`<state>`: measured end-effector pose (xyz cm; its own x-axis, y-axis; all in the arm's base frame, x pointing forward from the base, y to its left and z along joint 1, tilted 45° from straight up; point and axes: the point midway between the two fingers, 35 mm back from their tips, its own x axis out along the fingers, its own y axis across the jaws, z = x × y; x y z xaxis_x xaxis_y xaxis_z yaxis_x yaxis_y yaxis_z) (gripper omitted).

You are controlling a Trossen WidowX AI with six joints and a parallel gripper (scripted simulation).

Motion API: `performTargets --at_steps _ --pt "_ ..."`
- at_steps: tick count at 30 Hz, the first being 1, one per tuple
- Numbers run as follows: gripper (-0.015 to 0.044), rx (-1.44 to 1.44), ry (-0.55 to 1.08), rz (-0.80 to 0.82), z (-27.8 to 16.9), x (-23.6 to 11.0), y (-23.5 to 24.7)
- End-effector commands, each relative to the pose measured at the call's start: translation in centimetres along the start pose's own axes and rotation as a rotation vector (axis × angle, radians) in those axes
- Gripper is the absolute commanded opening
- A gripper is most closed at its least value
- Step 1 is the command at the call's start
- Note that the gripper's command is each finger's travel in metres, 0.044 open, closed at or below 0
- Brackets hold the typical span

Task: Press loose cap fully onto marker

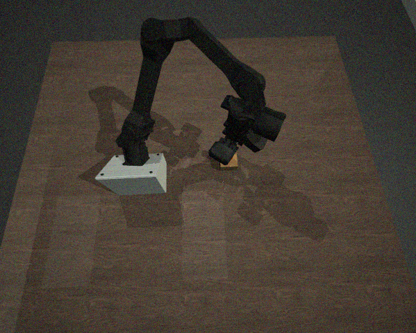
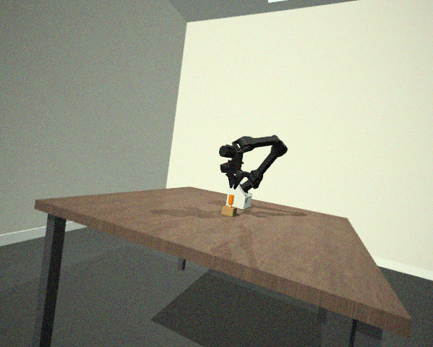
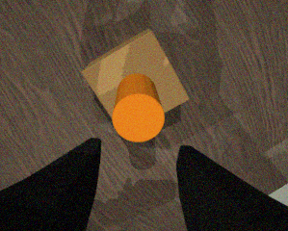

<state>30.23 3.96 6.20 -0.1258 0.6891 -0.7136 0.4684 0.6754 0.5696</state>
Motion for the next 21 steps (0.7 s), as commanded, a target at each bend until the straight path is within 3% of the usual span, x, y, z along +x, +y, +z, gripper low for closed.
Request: performTargets --at_steps 1,4,21 --pt "0.0072 -0.484 -0.001 0.002 0.0 0.3 0.0" --pt "0.0 -0.632 -0.001 0.002 0.0 0.4 0.0" --pt "0.0 -0.632 -0.001 0.003 0.0 1.3 0.0"
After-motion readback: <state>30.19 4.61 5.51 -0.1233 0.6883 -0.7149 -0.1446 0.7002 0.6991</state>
